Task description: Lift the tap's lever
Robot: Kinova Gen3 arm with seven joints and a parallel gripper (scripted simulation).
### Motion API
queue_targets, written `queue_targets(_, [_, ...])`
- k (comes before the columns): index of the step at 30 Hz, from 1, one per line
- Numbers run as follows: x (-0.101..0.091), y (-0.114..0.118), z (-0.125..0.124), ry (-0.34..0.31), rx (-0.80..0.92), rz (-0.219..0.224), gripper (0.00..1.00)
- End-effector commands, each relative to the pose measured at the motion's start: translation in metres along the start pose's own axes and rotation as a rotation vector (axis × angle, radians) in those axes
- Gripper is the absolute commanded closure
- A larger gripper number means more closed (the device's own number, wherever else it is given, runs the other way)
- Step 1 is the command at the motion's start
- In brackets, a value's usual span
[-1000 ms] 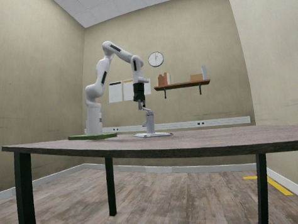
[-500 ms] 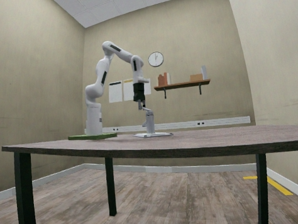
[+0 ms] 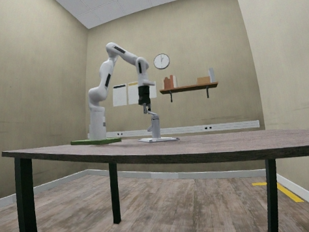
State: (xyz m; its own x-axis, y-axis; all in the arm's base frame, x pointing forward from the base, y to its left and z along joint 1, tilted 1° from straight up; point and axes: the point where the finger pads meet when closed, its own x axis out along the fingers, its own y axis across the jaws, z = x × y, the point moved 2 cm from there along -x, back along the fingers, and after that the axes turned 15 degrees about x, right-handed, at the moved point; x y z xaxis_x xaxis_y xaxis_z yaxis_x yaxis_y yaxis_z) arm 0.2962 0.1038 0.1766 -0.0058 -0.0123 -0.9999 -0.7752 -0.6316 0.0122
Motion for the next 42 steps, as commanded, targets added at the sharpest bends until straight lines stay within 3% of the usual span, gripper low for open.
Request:
queue_targets(1, [-0.0004, -0.0004, -0.0002, 0.0, 0.0, -0.001, 1.0])
queue_targets(25, [-0.0004, -0.0004, -0.0002, 0.0, 0.0, -0.001, 1.0])
queue_targets(26, [-0.0004, -0.0004, -0.0002, 0.0, 0.0, -0.001, 0.0])
queue_targets(42, [-0.0004, -0.0004, -0.0002, 0.0, 0.0, -0.001, 0.0])
